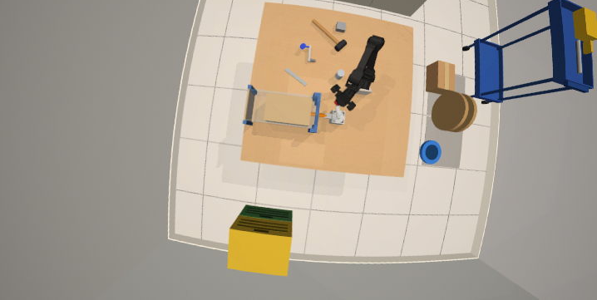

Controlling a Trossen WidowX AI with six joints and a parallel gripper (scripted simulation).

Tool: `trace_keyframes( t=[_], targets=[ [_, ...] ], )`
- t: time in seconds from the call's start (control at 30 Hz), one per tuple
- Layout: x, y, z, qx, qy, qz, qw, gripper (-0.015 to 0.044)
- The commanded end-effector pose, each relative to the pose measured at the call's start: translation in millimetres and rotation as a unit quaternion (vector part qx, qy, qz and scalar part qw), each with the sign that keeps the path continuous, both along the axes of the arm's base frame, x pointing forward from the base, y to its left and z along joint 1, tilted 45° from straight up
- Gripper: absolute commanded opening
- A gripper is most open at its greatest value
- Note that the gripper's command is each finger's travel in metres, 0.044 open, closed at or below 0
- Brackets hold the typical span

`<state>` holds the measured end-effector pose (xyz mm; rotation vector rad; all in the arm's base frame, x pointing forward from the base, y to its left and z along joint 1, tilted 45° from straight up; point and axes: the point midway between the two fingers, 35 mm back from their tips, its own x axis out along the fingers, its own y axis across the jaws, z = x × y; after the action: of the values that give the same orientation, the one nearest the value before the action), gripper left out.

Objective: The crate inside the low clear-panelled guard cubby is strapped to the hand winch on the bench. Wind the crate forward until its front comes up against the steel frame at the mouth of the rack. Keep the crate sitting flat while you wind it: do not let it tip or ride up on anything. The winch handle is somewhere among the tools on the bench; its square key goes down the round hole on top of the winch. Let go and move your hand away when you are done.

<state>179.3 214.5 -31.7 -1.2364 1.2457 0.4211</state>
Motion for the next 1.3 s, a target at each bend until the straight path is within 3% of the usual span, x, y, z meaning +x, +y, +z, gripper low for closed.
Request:
trace_keyframes(
  t=[0.0,1.27],
  targets=[
    [14,4,-2,0.005,-0.014,-0.006,1.000,0.0000],
    [44,25,-17,0.005,-0.015,-0.006,1.000,0.0000]
  ],
)
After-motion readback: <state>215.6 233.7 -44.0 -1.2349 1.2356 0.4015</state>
